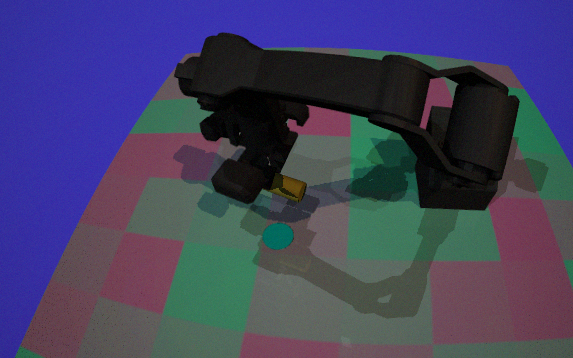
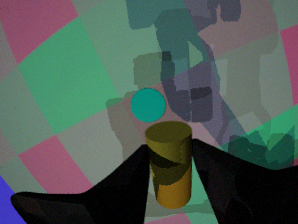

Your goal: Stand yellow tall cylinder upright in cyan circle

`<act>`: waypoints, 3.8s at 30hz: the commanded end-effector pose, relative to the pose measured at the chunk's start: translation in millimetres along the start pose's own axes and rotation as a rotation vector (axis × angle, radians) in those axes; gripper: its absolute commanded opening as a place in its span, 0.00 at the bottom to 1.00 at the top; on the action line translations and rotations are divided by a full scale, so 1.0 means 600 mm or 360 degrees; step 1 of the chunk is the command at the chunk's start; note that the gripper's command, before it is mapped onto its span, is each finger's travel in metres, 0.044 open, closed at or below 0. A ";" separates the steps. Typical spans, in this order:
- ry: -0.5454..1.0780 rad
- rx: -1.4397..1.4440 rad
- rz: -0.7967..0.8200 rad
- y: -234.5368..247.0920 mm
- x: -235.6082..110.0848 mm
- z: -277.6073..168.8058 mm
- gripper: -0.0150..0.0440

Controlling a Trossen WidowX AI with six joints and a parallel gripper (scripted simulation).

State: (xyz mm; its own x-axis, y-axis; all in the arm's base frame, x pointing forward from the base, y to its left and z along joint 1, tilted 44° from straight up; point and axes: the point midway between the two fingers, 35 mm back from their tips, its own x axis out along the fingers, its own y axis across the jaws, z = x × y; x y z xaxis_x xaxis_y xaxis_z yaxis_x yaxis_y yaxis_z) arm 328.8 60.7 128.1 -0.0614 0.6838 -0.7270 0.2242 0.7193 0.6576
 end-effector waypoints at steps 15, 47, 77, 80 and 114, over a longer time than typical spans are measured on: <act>-0.0036 0.0098 -0.0058 0.027 0.009 -0.007 0.43; -0.0225 0.0007 -0.0326 0.010 0.042 -0.007 0.43; -0.0465 -0.0057 -0.0517 0.000 0.064 -0.001 0.43; -0.0492 -0.0062 -0.0532 -0.001 0.065 0.000 0.43; -0.0825 -0.0107 -0.0656 -0.001 0.076 0.007 0.43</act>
State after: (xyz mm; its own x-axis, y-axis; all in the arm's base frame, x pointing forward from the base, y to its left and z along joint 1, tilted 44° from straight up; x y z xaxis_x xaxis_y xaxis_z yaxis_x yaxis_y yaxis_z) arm 330.2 91.6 94.4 0.3325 0.2315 -0.9143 0.2111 0.9266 0.3113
